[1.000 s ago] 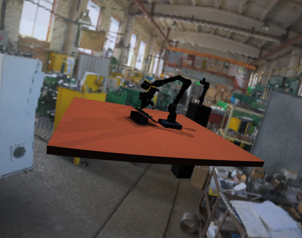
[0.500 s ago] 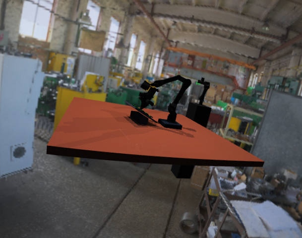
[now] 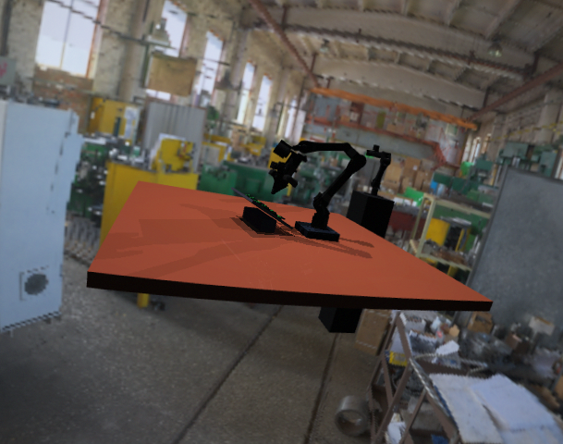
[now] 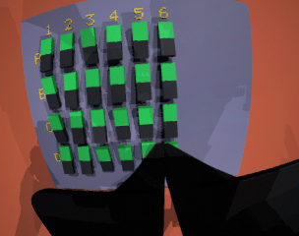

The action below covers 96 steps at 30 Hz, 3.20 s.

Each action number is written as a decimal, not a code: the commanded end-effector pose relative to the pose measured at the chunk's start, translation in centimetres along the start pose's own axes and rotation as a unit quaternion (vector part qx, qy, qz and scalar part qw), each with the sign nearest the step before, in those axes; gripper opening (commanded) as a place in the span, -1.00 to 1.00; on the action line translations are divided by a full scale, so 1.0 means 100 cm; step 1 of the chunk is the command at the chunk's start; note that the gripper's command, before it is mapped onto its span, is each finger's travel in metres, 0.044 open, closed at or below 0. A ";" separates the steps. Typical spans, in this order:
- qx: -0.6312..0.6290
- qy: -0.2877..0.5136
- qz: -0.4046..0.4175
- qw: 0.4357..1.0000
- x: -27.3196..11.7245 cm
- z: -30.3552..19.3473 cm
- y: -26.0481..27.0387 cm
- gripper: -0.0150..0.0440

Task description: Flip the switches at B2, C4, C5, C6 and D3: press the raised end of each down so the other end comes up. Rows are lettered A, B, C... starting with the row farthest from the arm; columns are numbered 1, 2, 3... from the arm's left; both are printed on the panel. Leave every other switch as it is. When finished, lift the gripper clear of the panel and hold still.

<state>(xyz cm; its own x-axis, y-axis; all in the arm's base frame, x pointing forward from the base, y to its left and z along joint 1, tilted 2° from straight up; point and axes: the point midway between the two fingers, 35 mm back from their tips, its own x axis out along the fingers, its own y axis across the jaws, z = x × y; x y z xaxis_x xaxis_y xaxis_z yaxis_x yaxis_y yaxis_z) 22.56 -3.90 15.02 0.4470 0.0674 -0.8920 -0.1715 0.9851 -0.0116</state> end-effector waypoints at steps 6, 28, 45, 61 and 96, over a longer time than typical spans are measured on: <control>-0.001 -0.001 0.004 1.000 -0.001 -0.035 0.056 -0.49; -0.001 0.011 0.004 1.000 0.052 -0.034 0.057 -0.49; -0.001 0.011 0.004 1.000 0.058 -0.034 0.057 -0.49; -0.001 0.011 0.004 1.000 0.059 -0.034 0.057 -0.49; -0.003 0.010 0.006 1.000 0.053 -0.033 0.057 -0.49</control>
<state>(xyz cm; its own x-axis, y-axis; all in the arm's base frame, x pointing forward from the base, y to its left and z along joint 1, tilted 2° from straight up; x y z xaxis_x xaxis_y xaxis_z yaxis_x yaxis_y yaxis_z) 21.24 1.63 7.85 0.4200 0.0748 -0.9045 -0.1815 0.9834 -0.0030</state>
